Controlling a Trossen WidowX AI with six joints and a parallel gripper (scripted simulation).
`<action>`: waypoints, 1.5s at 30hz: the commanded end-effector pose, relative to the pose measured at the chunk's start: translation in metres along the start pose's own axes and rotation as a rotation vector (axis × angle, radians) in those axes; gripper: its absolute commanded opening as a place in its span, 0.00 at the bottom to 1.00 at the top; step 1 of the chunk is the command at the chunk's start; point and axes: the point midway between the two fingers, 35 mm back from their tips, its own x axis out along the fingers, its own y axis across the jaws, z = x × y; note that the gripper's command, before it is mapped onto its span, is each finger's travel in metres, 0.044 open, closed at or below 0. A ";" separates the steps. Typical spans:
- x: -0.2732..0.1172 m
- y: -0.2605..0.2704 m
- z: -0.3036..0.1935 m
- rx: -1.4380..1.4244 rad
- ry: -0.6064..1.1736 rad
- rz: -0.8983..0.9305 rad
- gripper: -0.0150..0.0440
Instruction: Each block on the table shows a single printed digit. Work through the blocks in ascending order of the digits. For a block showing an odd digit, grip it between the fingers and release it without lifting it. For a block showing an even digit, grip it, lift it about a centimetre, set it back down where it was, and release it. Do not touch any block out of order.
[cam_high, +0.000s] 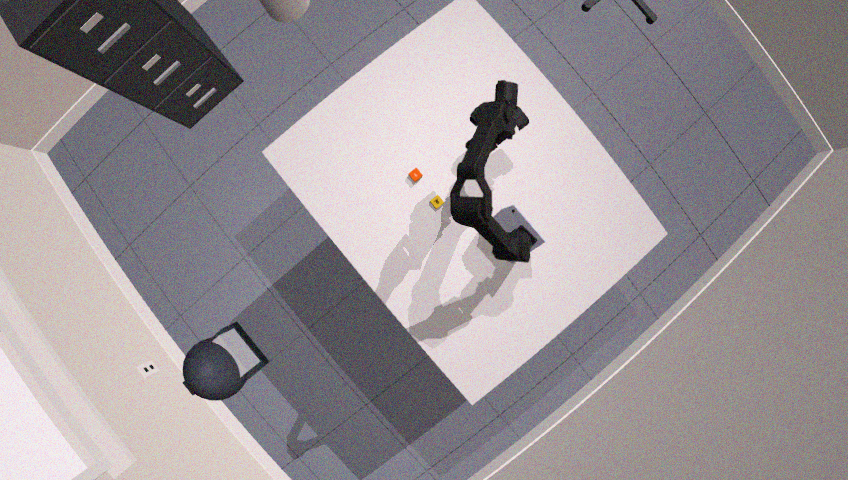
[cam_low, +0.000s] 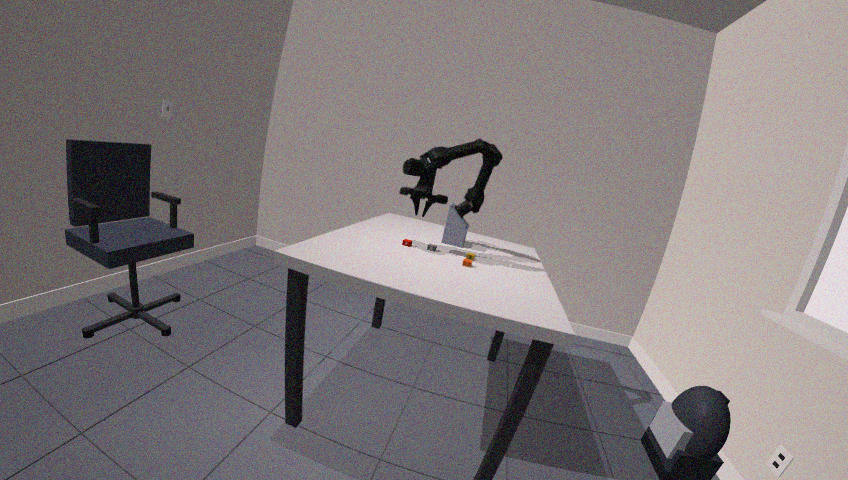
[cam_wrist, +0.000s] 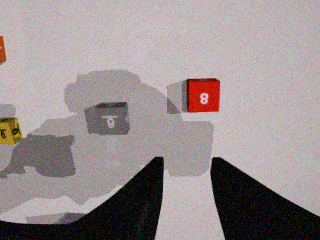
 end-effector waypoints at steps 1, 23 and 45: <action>-0.008 0.056 0.011 -0.019 -0.010 -0.015 0.46; 0.059 0.243 -0.044 -0.029 -0.001 0.022 0.68; 0.104 0.245 -0.046 -0.023 -0.003 0.028 0.93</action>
